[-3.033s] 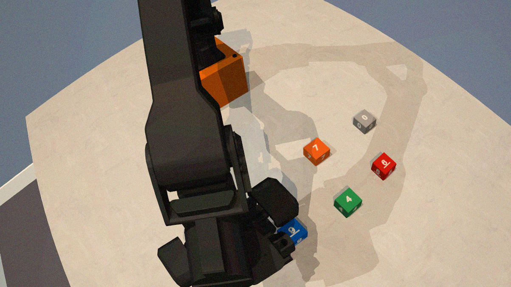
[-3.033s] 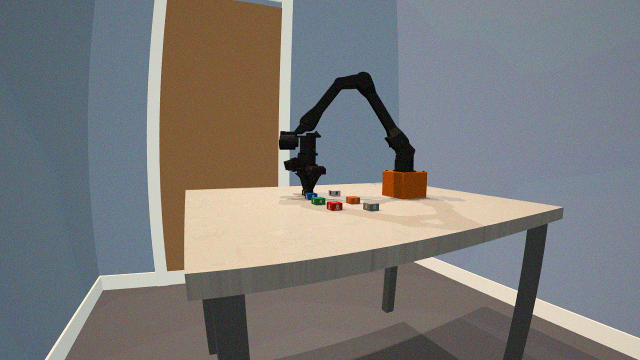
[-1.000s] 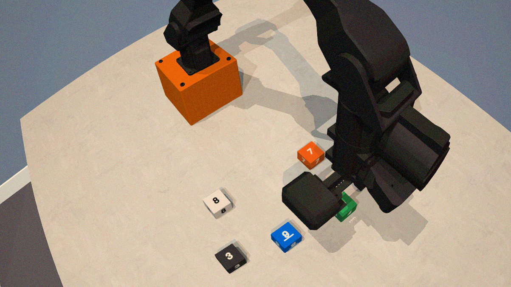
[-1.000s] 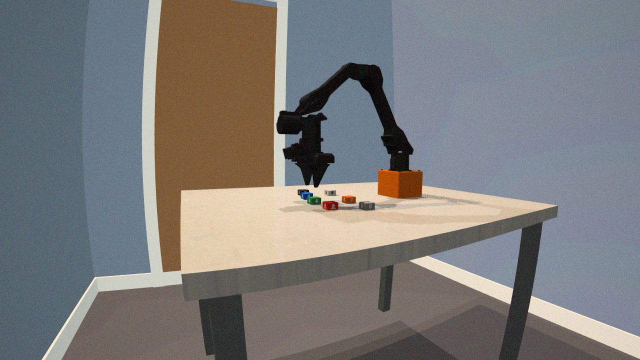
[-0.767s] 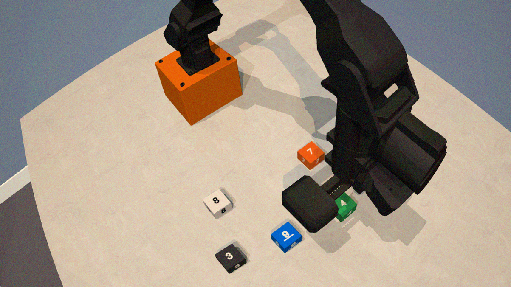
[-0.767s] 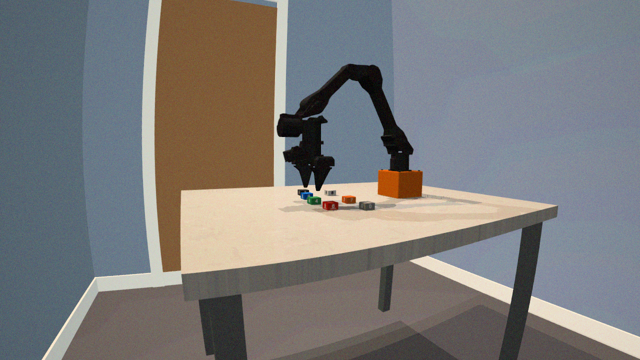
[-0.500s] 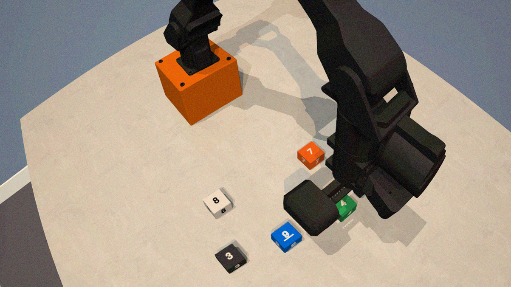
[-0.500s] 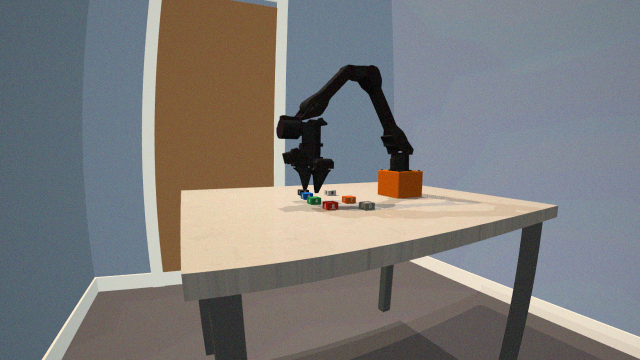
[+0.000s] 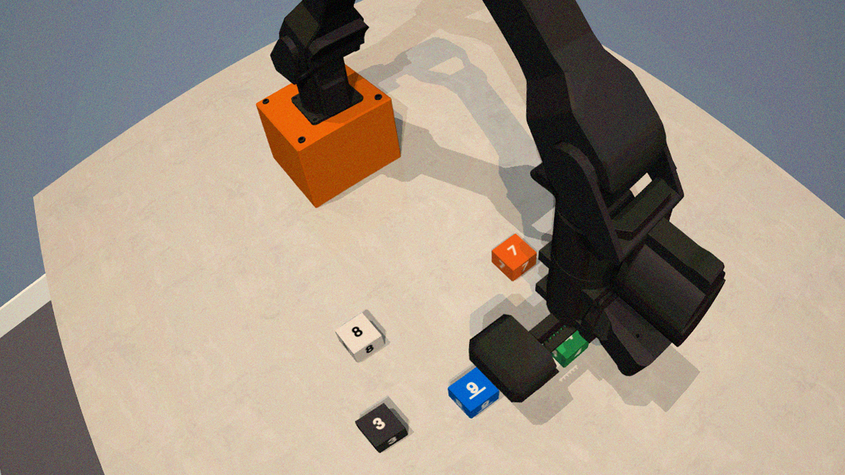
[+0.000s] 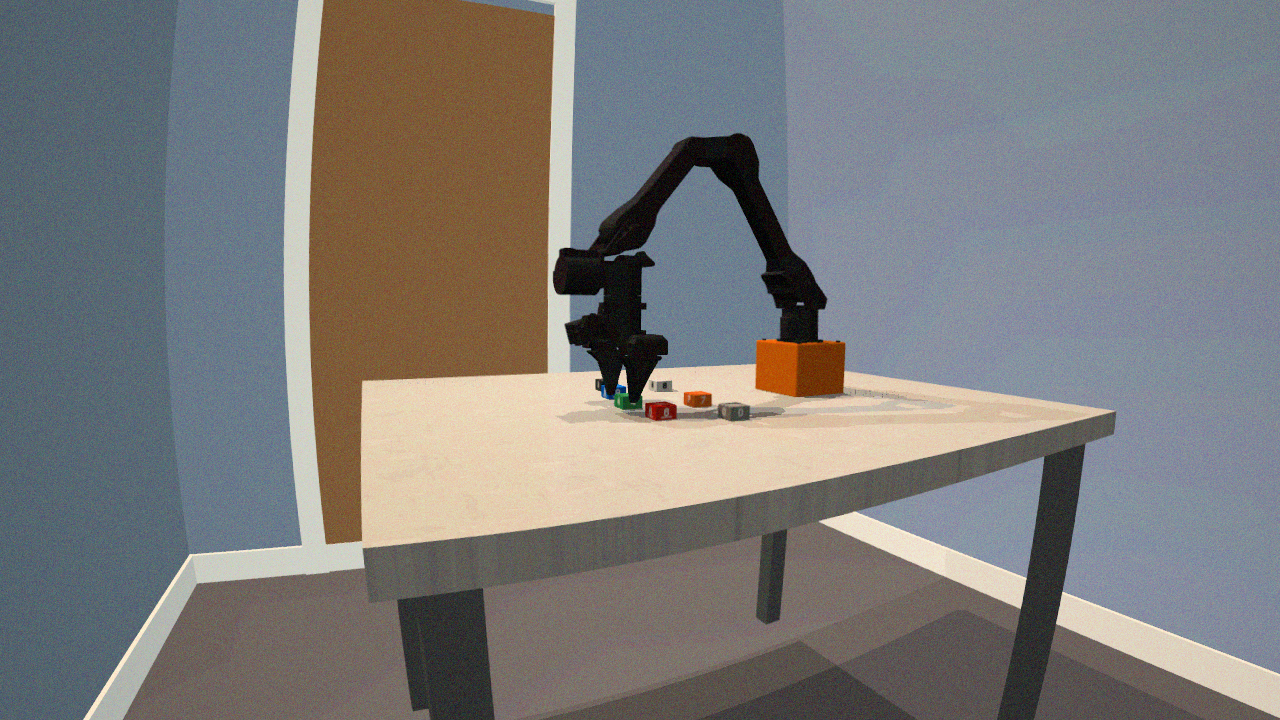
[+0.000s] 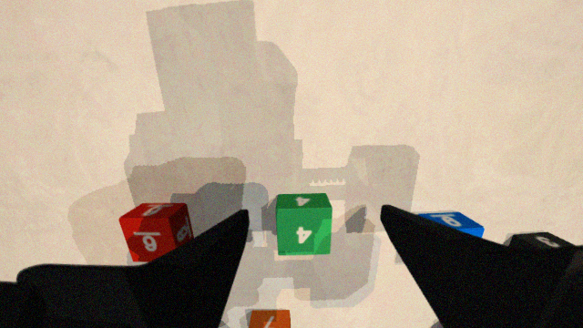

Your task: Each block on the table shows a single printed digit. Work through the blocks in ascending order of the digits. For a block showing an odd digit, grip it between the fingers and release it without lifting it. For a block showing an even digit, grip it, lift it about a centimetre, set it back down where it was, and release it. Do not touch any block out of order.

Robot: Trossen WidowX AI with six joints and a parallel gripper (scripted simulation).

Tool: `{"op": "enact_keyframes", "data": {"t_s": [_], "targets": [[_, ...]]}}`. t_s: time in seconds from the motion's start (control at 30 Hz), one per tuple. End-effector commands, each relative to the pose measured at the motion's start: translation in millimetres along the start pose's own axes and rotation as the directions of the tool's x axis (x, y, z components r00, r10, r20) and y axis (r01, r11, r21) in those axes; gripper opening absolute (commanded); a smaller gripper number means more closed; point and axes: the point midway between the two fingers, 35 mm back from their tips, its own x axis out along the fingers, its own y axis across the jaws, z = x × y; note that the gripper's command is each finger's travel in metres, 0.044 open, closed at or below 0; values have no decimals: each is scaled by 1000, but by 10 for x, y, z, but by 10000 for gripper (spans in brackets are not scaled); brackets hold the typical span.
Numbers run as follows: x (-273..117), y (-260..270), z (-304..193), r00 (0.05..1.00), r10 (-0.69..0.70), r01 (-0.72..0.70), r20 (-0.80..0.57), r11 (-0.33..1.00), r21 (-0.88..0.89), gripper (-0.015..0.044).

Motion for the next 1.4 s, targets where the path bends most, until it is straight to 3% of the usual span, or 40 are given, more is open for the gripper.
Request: {"op": "enact_keyframes", "data": {"t_s": [0.0, 0.33, 1.37], "targets": [[44, -5, -15, 1000, -3, 3, -5, 1000, 4, 374], [44, -5, -15, 1000, -3, 3, -5, 1000, 4, 120], [43, -5, -14, 1000, -3, 3, -5, 1000, 4, 120]]}}
